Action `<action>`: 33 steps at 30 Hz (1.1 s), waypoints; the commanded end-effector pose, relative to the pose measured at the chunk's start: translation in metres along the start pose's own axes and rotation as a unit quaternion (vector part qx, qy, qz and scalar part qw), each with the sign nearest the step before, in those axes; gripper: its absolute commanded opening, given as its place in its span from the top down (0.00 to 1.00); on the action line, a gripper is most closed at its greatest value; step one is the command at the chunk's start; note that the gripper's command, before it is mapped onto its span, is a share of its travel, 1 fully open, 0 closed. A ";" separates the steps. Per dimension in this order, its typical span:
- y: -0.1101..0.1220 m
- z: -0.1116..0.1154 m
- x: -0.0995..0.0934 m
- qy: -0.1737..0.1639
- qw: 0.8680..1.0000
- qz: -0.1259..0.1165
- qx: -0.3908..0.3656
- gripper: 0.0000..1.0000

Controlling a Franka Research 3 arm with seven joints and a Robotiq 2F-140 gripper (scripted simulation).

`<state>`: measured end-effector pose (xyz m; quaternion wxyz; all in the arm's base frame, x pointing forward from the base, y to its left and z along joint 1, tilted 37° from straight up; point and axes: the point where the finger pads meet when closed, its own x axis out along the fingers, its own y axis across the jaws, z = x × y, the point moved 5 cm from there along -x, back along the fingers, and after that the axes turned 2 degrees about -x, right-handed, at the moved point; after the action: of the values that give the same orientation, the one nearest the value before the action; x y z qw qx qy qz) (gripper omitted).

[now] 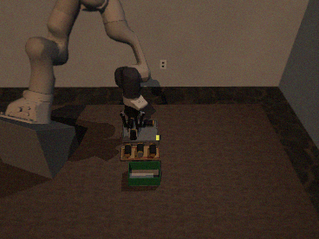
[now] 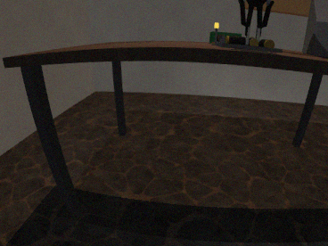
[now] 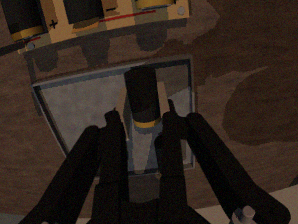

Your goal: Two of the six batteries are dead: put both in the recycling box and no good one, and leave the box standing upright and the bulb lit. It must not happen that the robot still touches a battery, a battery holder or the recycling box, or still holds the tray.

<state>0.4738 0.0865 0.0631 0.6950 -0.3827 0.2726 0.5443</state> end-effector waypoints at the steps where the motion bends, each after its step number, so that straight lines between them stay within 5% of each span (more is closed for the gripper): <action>1: 0.000 0.001 0.001 0.000 1.000 0.000 -0.004 0.84; 33: 0.000 0.001 -0.009 0.000 1.000 0.000 -0.004 0.84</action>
<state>0.4722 0.0859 0.0657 0.6923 -0.3868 0.2700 0.5461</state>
